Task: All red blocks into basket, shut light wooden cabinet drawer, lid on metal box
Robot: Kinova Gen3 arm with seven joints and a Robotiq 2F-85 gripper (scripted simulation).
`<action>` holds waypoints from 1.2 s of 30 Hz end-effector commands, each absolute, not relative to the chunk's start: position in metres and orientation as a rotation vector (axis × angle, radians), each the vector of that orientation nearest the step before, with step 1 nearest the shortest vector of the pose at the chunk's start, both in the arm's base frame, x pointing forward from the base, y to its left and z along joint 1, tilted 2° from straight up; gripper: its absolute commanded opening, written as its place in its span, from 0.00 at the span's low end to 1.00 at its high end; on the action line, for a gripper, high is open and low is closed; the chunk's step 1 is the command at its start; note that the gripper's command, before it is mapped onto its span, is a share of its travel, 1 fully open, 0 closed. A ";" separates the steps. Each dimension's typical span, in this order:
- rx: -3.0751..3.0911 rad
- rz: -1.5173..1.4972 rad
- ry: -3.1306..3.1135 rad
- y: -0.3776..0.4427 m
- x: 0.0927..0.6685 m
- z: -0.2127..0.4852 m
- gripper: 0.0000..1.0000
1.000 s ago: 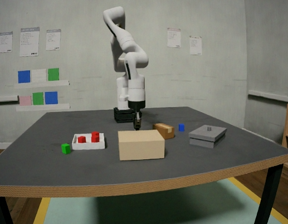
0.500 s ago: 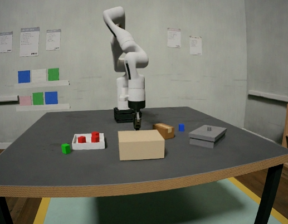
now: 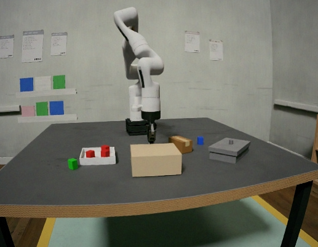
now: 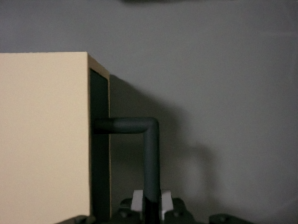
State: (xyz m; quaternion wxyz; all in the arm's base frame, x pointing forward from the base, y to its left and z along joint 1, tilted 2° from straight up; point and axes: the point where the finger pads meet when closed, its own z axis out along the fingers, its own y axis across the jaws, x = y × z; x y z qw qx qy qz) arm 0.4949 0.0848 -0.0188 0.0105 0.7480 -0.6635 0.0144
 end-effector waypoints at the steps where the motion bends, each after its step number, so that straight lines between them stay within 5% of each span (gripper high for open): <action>1: 2.335 0.047 -2.071 0.085 0.495 -0.018 0.10; 36: 2.335 0.047 -2.071 0.078 0.442 -0.019 0.10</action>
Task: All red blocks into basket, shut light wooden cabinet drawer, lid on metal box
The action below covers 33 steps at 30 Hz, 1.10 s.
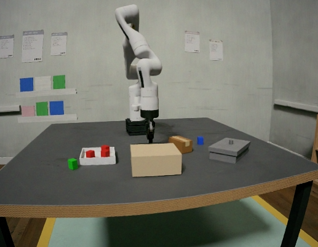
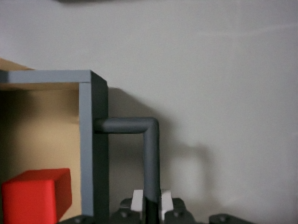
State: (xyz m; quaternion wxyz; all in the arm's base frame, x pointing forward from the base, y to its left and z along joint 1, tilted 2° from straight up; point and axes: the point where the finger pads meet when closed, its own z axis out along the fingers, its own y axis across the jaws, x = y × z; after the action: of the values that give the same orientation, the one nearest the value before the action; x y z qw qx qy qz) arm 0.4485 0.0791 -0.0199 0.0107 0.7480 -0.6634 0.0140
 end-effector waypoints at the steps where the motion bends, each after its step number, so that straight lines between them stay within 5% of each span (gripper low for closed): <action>1: 2.335 0.047 -2.071 0.078 0.439 -0.019 0.10; 33: 2.335 0.047 -2.071 0.074 0.407 -0.020 0.10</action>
State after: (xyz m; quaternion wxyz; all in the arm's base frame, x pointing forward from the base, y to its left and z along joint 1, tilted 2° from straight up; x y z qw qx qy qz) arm 0.4069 0.0741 -0.0209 0.0104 0.7480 -0.6635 0.0145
